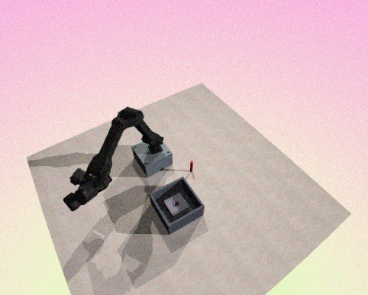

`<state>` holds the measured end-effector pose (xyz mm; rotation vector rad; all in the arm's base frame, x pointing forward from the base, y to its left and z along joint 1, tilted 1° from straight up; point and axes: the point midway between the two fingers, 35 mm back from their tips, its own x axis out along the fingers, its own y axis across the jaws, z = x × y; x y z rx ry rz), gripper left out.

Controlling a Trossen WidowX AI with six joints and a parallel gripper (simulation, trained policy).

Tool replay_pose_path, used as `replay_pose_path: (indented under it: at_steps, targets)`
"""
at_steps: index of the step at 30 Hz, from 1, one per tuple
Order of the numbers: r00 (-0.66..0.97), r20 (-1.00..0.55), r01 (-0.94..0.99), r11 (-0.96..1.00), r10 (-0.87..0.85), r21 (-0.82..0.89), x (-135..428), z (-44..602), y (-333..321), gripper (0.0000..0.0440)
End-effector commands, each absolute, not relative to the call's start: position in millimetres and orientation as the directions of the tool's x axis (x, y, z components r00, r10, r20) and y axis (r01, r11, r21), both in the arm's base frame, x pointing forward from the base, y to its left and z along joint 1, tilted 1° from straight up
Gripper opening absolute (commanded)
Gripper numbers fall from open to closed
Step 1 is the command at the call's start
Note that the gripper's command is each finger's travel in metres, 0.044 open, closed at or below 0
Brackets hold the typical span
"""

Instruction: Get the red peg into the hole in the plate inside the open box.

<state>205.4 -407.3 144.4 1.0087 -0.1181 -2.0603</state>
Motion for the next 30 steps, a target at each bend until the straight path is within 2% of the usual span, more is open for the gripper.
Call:
replay_pose_path:
  at_steps: [1,16,30]
  targets:
    - [-0.289,-0.646,0.720,-0.605,-0.706,0.339,230.0,143.4,-383.3,0.0440]
    - [-0.087,-0.751,0.960,-0.258,-0.655,0.113,307.6,142.5,-268.0,0.0440]
    - [0.050,-0.853,0.986,0.162,-0.519,-0.040,335.5,139.3,-131.2,0.0440]
